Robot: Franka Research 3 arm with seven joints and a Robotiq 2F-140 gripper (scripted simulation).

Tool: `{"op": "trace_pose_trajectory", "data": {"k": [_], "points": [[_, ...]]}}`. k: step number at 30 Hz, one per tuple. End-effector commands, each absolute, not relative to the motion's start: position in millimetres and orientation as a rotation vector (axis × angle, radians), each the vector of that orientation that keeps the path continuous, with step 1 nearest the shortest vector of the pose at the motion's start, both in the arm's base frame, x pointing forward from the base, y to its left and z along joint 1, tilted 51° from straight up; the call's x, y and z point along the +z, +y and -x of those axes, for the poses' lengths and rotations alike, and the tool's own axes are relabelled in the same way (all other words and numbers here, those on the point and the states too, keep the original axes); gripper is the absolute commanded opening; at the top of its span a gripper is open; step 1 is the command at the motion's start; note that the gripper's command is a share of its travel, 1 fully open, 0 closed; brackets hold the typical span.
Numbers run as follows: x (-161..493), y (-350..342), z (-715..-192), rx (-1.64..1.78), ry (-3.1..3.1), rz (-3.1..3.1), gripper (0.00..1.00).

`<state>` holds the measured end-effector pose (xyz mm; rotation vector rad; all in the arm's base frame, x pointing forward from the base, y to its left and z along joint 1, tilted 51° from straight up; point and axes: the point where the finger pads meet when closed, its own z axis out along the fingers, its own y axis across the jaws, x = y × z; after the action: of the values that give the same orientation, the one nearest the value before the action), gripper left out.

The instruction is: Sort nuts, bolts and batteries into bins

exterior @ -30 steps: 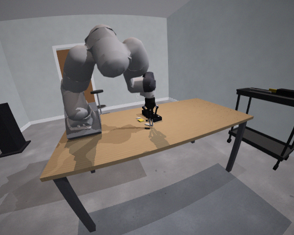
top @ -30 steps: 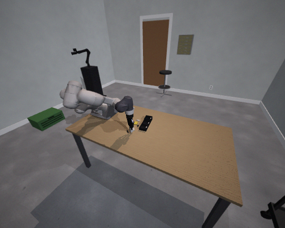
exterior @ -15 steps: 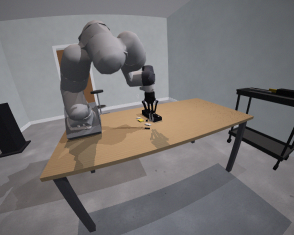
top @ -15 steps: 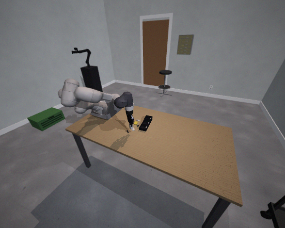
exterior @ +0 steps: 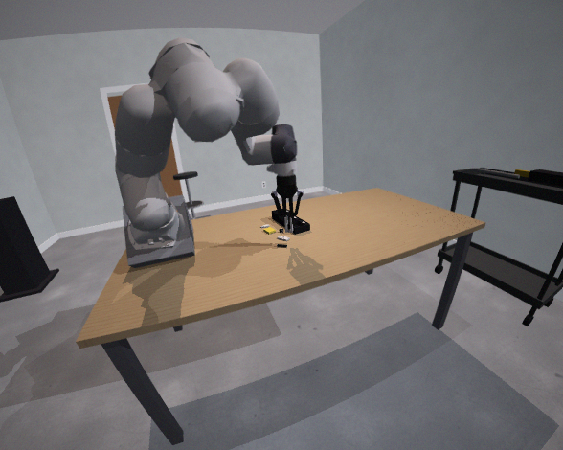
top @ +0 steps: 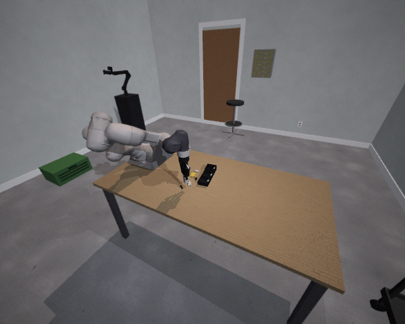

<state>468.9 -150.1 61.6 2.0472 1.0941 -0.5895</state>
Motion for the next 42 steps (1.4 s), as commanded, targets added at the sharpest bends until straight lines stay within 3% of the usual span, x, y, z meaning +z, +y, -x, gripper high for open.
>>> {"op": "trace_pose_trajectory", "data": {"k": [1, 12, 42], "points": [[63, -149, -469, -0.593, 1.098, -2.047, 0.07], [67, -144, -469, -0.593, 1.098, -2.047, 0.07], [-30, -72, -565, -0.746, 1.49, -1.863, 0.07]]}}
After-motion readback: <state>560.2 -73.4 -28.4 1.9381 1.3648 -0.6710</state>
